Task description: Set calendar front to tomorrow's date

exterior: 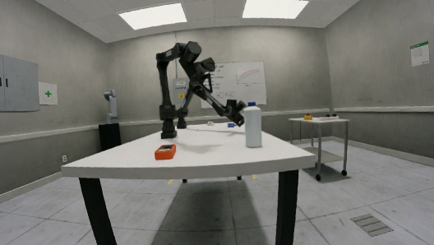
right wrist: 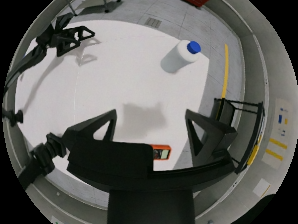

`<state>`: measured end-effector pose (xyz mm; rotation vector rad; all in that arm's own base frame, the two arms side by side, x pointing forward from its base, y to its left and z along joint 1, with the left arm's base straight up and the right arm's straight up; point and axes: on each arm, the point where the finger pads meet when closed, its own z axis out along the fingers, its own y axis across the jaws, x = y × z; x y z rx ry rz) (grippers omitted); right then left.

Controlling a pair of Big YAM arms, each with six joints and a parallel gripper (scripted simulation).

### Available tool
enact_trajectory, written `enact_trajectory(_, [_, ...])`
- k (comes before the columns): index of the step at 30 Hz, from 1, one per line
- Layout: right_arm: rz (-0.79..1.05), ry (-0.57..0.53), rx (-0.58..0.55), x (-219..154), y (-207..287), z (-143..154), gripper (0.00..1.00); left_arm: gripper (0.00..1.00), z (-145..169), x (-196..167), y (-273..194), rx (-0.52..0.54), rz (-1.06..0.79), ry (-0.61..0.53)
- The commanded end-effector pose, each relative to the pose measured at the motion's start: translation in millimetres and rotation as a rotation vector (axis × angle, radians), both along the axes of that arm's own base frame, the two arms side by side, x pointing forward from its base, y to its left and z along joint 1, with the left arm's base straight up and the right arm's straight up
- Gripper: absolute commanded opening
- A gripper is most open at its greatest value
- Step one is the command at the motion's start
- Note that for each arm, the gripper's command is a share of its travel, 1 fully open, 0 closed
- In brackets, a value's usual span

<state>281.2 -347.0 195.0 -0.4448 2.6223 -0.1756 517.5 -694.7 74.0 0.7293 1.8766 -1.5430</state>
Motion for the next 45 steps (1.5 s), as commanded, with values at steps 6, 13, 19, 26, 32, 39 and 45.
enact_trajectory(6, [-0.003,-0.018,-0.020,3,-4,10,1.00,1.00,19,2,-3,-0.023,-0.005,-0.026])
enact_trajectory(13, [-0.003,-0.018,-0.020,3,-4,10,1.00,1.00,19,2,-3,-0.023,-0.005,-0.026])
enact_trajectory(19, [-0.001,-0.024,-0.023,9,-5,15,1.00,1.00,25,0,0,-0.027,-0.005,-0.033])
enact_trajectory(26, [0.087,-0.044,0.003,55,20,25,1.00,1.00,32,-13,24,-0.005,0.062,-0.044])
enact_trajectory(32, [0.188,-0.067,0.020,99,56,35,1.00,1.00,32,-28,53,0.034,0.161,-0.031])
enact_trajectory(39, [0.273,-0.084,0.036,133,89,44,1.00,1.00,32,-39,81,0.066,0.255,-0.011])
enact_trajectory(45, [0.375,-0.103,0.058,169,134,54,1.00,1.00,32,-52,119,0.110,0.377,0.003])
